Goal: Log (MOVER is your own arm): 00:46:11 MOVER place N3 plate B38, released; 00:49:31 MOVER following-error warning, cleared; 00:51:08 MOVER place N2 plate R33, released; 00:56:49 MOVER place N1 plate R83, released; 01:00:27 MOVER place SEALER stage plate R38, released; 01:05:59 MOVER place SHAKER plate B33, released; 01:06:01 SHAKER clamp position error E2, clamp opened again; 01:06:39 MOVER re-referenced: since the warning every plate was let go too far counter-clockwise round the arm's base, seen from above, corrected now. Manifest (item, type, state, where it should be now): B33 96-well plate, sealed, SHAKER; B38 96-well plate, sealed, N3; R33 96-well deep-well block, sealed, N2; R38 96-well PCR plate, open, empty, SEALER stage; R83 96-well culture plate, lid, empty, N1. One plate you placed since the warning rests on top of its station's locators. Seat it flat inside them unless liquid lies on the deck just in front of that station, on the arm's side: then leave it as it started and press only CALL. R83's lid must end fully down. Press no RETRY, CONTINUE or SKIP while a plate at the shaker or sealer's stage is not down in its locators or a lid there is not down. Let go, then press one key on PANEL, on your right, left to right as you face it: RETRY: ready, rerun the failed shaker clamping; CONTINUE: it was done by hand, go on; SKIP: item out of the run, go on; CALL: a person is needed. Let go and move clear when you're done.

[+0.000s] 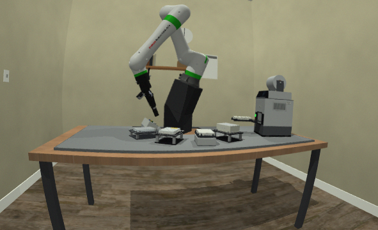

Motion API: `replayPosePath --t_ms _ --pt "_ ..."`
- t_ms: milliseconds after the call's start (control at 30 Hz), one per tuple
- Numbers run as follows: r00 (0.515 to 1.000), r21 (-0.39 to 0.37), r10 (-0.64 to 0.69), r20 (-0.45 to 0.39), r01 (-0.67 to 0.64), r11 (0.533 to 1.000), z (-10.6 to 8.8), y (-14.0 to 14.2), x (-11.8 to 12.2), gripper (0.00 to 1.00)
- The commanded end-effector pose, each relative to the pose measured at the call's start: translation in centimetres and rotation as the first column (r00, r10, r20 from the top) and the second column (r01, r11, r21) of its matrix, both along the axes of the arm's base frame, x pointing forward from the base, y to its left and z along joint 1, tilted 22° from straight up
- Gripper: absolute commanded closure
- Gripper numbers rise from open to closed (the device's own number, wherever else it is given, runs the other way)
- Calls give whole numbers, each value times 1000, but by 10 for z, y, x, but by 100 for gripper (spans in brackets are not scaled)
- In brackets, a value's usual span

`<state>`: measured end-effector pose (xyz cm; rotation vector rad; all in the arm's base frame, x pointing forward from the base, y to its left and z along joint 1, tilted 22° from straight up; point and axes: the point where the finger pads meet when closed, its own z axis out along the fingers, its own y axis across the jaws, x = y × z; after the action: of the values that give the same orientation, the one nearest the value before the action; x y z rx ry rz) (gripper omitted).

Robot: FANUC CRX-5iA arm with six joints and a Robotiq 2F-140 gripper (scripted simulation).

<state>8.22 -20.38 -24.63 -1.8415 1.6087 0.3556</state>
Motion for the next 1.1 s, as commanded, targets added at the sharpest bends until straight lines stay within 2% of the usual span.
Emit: replayPosePath --t_ms 0,267,1067 --pt "1000 -1 0 0 0 1000 -6 1 2 90" --pt "1000 -1 0 0 0 1000 -15 3 5 90" --pt "1000 -1 0 0 0 1000 -24 1 7 90"
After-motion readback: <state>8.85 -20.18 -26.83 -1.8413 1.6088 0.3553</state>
